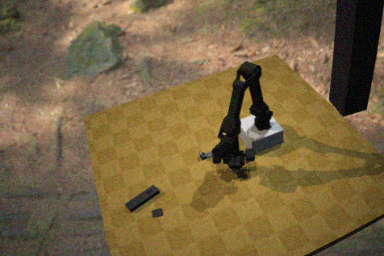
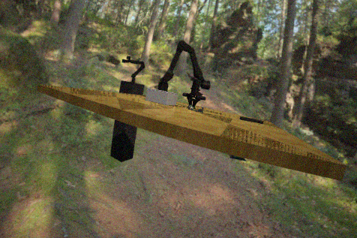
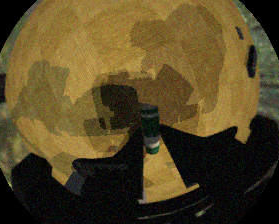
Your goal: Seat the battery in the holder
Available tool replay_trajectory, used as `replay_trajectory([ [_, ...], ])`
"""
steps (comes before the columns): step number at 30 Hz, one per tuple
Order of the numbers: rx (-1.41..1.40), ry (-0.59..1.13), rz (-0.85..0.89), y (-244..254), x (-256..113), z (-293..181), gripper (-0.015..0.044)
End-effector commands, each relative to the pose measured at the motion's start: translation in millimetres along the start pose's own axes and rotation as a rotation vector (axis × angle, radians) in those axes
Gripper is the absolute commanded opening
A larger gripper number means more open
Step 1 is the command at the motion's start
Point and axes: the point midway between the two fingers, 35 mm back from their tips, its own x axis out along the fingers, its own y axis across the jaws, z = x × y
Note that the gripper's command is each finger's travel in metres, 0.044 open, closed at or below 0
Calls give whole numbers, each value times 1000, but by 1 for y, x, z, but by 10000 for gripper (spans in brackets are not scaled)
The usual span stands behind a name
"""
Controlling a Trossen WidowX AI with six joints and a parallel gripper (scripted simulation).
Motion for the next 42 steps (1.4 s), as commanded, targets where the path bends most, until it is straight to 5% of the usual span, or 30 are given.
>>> replay_trajectory([
  [1,-6,-1,-1,0,0,0,74],
  [22,50,4,-6,-8,-51,-5,64],
  [42,1022,2,-16,-106,-74,-83,64],
])
